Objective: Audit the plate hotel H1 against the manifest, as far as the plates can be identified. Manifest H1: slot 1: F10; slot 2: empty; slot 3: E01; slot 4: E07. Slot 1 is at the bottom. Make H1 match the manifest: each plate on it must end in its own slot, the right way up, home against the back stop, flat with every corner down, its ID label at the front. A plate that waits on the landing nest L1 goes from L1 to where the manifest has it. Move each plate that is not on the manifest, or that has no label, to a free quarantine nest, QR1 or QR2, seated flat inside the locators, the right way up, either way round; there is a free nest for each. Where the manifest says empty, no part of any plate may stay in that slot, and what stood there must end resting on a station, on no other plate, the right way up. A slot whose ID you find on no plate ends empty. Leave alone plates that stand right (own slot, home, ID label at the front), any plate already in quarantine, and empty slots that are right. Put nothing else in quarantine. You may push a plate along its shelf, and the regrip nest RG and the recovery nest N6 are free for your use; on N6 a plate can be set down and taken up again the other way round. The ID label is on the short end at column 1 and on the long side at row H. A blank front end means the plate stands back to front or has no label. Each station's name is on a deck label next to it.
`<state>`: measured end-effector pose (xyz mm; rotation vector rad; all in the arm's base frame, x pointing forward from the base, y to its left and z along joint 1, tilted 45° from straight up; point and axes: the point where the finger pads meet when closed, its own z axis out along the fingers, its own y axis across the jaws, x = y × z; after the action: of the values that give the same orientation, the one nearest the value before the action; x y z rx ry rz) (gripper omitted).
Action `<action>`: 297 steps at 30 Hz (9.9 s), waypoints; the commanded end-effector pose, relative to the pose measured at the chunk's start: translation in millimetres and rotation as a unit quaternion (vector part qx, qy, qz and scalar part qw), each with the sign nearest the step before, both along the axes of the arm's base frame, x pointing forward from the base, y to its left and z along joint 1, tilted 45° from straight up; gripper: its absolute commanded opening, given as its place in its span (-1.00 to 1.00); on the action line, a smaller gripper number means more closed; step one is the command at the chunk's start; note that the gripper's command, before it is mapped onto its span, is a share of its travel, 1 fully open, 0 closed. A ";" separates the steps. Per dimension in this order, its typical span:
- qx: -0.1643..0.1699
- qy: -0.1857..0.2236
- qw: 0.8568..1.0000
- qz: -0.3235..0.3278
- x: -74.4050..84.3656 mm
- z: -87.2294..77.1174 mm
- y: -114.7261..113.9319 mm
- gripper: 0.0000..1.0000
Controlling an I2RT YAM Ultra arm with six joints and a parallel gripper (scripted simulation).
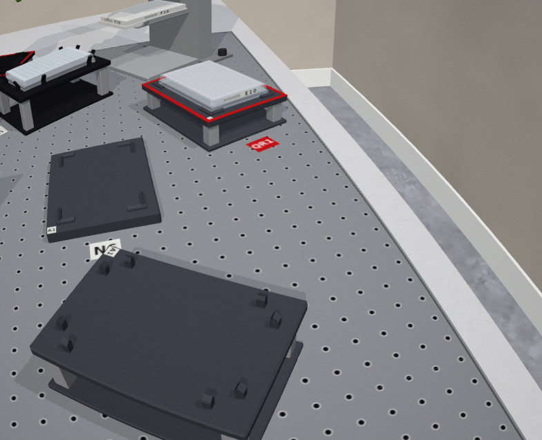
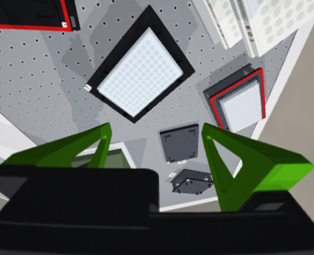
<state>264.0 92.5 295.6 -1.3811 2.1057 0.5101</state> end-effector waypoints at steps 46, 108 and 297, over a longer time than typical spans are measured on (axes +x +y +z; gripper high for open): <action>0.133 0.281 0.913 -0.264 -1.7 -34.4 46.6 1.00; 0.134 0.281 0.913 -0.263 9.2 -82.1 93.4 1.00; 0.107 0.197 0.961 -0.159 -38.3 53.9 3.0 0.72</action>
<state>261.1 110.3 288.2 -0.5010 2.5947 0.9890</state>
